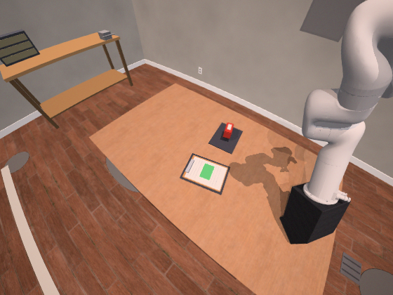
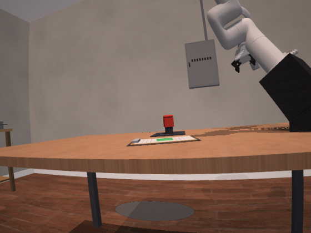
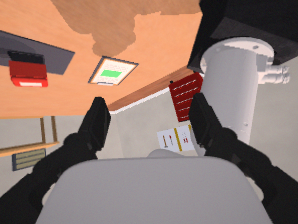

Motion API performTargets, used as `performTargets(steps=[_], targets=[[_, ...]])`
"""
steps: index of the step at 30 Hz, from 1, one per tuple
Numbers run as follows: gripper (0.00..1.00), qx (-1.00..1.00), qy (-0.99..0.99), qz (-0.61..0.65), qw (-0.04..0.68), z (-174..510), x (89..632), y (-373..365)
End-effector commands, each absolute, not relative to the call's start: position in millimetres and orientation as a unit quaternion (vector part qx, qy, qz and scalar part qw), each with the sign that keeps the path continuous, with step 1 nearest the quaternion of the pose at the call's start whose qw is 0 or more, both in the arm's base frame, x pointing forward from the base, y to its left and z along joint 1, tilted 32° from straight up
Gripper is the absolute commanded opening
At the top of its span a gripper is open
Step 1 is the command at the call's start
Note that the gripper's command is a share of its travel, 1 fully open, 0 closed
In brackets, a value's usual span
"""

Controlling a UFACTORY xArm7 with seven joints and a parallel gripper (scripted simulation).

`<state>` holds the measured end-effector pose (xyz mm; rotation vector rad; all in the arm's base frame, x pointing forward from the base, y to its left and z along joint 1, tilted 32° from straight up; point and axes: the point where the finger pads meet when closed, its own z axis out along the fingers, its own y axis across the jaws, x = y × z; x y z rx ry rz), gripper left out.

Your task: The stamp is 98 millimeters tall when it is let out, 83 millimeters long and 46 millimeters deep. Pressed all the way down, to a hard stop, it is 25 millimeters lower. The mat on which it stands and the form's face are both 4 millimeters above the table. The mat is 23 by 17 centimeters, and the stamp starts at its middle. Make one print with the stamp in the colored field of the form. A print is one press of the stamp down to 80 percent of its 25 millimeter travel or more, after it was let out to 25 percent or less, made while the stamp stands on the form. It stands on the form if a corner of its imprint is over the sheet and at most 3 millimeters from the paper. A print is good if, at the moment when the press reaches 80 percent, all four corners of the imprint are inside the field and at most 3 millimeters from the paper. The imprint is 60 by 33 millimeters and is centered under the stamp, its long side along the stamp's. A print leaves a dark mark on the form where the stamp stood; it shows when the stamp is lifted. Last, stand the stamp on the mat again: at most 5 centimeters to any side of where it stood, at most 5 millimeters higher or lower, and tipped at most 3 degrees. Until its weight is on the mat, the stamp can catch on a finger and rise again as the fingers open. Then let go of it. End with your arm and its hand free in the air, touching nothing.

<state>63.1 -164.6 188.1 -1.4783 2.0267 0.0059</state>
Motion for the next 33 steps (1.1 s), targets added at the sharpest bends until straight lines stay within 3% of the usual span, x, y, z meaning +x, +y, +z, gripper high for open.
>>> performTargets(steps=[1, 20, 33], targets=[[1.00, -0.560, 0.768, 0.001, 0.311, 189, 63, -165], [1.00, -0.561, 0.769, 0.001, 0.307, 189, 63, -167], [1.00, -0.615, 0.773, -0.015, 0.155, 198, 102, -231]])
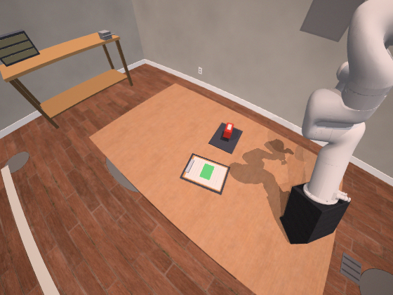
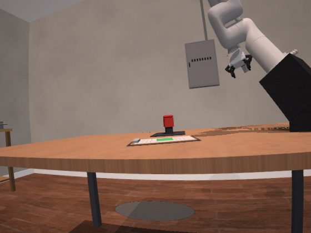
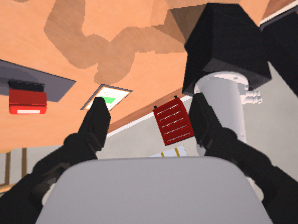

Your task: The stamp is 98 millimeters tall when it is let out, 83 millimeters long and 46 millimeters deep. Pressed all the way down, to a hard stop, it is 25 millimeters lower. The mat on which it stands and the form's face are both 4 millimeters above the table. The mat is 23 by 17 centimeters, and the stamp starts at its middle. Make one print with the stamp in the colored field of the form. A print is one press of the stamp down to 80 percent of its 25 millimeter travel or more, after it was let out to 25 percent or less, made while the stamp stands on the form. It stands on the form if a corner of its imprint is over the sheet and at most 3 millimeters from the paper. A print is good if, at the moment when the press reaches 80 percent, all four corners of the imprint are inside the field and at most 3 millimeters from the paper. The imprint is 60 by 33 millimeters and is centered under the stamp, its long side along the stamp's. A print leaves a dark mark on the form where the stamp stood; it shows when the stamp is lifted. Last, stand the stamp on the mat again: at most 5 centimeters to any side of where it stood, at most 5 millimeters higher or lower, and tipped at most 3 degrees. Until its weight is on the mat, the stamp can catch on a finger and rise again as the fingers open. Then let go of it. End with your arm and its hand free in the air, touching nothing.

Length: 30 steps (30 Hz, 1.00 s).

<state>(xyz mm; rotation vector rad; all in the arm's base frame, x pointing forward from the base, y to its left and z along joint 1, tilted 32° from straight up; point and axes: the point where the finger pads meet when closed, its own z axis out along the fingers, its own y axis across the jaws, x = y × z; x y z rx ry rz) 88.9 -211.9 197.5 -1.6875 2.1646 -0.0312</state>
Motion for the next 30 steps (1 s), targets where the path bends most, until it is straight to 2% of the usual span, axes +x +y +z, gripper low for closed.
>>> performTargets(steps=[1, 2, 5, 6, 11, 12, 23, 25, 30], targets=[[1.00, -0.615, 0.773, -0.015, 0.155, 198, 102, -231], [1.00, -0.628, 0.768, -0.022, 0.127, 201, 115, -242], [1.00, -0.628, 0.768, -0.022, 0.127, 201, 115, -242], [1.00, -0.641, 0.760, -0.032, 0.099, 204, 132, -252], [1.00, -0.641, 0.760, -0.032, 0.099, 204, 132, -252], [1.00, -0.655, 0.751, -0.044, 0.072, 208, 152, -261], [1.00, -0.655, 0.751, -0.044, 0.072, 208, 152, -261], [1.00, -0.686, 0.724, -0.073, 0.023, 215, 200, -273], [1.00, -0.686, 0.724, -0.073, 0.023, 215, 200, -273]])
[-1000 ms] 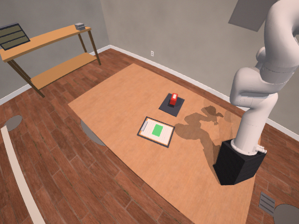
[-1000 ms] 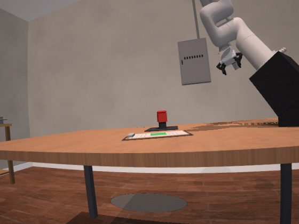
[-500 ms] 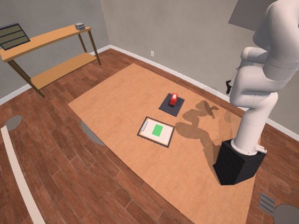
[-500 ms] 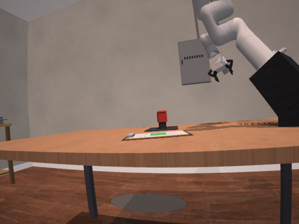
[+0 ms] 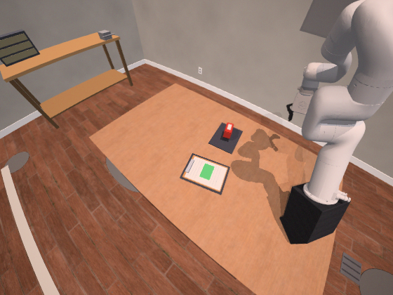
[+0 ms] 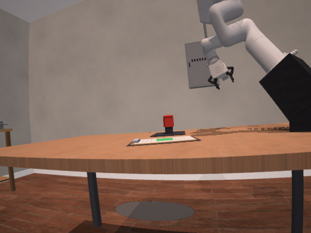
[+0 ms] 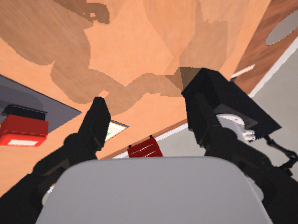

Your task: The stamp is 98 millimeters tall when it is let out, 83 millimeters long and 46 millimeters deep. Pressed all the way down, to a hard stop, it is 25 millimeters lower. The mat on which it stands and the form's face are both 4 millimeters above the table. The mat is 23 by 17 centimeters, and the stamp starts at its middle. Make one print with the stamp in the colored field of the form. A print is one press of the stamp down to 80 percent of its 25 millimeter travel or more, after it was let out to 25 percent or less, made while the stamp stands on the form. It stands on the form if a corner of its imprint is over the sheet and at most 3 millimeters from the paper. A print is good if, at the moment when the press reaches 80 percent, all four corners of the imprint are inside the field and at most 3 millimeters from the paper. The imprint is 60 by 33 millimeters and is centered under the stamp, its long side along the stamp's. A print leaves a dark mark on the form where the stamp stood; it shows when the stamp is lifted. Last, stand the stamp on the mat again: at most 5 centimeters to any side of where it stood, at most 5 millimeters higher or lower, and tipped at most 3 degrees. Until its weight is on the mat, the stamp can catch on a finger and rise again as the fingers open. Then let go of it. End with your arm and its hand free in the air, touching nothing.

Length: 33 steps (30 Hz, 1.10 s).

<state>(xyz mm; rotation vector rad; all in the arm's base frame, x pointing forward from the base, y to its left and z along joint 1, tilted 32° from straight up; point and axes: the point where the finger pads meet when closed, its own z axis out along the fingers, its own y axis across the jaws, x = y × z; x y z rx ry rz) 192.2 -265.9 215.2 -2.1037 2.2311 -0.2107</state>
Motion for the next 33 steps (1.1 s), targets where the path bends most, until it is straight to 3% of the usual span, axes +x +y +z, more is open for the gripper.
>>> performTargets(steps=[1, 8, 10, 23, 25, 33], targets=[[1.00, -0.686, 0.724, -0.073, 0.023, 215, 200, -273], [1.00, -0.686, 0.724, -0.073, 0.023, 215, 200, -273], [1.00, -0.717, 0.688, -0.109, -0.014, 220, 258, -271], [1.00, -0.717, 0.688, -0.109, -0.014, 220, 258, -271], [1.00, -0.747, 0.648, -0.147, -0.036, 224, 319, -255], [1.00, -0.747, 0.648, -0.147, -0.036, 224, 319, -255]])
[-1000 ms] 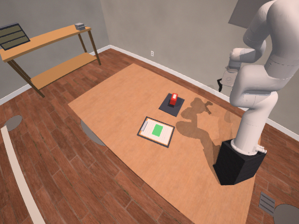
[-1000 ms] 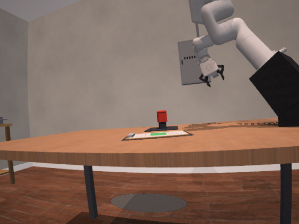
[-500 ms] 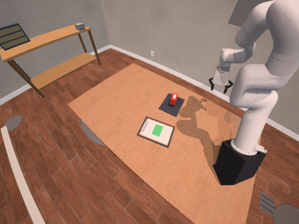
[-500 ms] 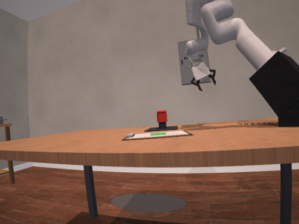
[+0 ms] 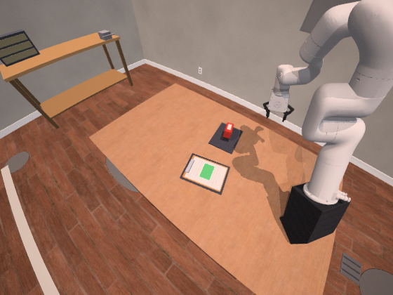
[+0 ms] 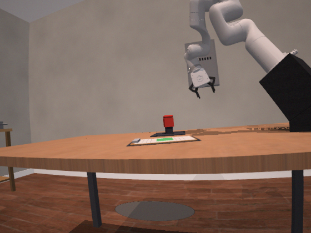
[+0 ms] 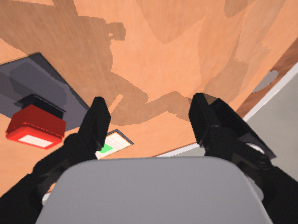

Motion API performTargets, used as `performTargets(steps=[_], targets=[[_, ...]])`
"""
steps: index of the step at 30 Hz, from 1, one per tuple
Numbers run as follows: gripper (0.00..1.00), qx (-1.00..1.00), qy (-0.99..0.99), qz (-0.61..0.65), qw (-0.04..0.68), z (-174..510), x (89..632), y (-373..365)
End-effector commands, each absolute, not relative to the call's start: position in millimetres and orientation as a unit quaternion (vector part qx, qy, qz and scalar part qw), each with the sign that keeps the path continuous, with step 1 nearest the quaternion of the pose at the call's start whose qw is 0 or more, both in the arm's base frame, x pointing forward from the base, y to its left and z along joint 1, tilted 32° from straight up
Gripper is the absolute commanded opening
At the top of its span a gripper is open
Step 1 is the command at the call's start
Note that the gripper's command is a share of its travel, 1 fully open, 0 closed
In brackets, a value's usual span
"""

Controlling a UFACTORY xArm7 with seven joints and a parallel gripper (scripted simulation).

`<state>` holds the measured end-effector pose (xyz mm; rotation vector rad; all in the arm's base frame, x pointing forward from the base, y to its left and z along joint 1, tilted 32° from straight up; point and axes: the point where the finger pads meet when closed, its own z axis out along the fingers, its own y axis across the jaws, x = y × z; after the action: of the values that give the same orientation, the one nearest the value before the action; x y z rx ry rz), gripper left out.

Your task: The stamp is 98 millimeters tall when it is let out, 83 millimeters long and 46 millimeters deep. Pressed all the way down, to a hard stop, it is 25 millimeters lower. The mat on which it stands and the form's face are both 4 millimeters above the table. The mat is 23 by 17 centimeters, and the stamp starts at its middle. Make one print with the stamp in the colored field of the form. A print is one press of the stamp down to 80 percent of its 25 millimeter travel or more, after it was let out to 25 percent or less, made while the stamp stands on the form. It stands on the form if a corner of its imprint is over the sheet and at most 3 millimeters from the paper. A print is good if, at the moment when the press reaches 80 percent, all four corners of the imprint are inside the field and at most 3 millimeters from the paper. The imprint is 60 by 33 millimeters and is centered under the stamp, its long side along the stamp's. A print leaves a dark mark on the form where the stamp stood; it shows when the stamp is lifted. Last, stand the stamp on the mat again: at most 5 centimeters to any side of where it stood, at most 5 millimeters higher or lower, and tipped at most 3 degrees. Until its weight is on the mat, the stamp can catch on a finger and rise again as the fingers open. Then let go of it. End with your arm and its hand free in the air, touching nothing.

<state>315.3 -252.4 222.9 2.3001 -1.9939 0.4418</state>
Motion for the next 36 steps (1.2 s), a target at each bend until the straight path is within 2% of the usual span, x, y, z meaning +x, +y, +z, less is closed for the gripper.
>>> performTargets(steps=[1, 7, 9, 24, 26, 36], targets=[[1.00, 0.747, -0.648, 0.147, 0.036, 224, 319, -255], [1.00, 0.747, -0.648, 0.147, 0.036, 224, 319, -255], [1.00, 0.773, -0.606, 0.183, 0.043, 224, 376, -226], [1.00, 0.773, -0.606, 0.183, 0.043, 224, 376, -226], [1.00, 0.794, -0.567, 0.215, 0.039, 224, 424, -189], [1.00, 0.794, -0.567, 0.215, 0.039, 224, 424, -189]])
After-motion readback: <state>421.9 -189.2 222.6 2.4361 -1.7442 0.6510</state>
